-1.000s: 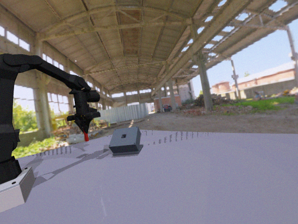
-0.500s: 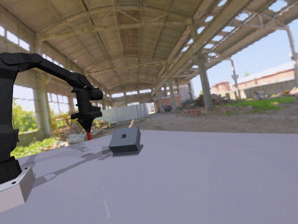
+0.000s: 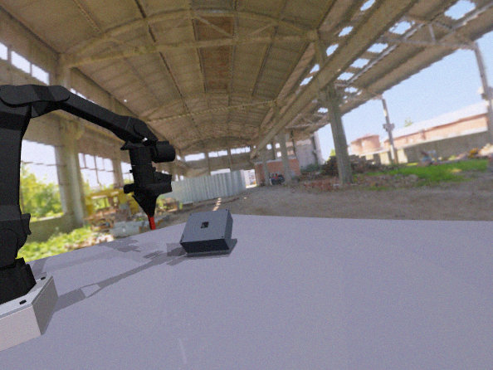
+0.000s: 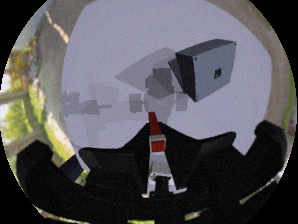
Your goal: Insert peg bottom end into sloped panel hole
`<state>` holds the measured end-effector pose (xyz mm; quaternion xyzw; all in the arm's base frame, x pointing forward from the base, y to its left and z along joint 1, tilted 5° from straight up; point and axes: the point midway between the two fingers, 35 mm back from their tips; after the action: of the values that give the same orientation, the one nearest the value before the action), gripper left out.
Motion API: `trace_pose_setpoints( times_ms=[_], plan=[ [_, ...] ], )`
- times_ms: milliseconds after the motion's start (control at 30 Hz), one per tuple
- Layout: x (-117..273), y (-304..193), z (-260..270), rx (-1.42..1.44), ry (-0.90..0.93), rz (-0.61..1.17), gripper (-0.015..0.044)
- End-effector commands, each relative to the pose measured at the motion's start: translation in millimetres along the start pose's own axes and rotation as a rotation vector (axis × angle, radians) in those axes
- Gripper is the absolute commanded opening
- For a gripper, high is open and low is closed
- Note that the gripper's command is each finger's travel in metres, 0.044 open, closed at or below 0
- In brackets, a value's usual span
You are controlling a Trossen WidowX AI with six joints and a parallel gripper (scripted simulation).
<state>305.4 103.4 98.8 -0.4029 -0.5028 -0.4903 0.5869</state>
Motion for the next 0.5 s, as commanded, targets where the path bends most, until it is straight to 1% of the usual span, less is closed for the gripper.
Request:
trace_pose_setpoints(
  times_ms=[0, 467],
  plan=[
    [2.2, 2.9, -4.3, -0.041, 0.015, -0.014, 0.0000],
    [8.5, 9.1, -20.5, -0.163, 0.054, -0.047, 0.0000]
  ],
)
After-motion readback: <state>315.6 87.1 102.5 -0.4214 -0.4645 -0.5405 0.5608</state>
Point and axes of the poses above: the point midway between the two fingers, 35 mm back from their tips, its own x axis back along the fingers, its own z axis across the jaws, y = z × x, and after that the axes turned 4 degrees about -x, right-handed
